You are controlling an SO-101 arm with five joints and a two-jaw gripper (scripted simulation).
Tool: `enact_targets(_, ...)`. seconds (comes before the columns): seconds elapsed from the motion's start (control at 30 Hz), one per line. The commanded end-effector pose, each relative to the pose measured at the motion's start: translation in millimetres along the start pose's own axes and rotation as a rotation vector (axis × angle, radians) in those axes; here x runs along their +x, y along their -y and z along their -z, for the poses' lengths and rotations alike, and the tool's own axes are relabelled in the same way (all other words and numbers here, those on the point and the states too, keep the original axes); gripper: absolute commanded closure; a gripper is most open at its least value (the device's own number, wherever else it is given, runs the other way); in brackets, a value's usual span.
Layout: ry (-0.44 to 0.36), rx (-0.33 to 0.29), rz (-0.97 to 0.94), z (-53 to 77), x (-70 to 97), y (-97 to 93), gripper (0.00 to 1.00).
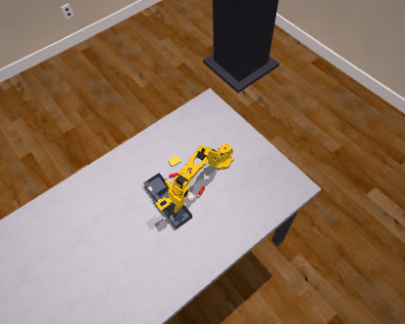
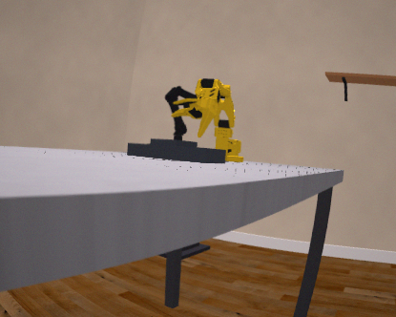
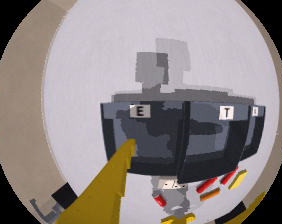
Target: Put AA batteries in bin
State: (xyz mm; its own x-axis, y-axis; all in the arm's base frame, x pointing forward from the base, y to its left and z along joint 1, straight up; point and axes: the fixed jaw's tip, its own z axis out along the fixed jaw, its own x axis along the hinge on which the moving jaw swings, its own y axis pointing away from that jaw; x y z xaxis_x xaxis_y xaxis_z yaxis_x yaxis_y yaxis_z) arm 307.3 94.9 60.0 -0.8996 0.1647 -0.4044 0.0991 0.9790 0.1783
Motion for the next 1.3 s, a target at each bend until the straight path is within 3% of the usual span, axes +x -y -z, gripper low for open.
enact_targets(0.0,0.058,-0.030,-0.005,9.4,-10.8,-7.1,0.00)
enact_targets(0.33,0.069,-0.035,-0.005,12.5,-12.8,-8.0,0.00)
enact_targets(0.97,0.241,-0.113,-0.005,62.3,-37.7,-19.0,0.00)
enact_targets(1.27,0.258,-0.121,-0.006,67.6,-39.7,-19.9,0.00)
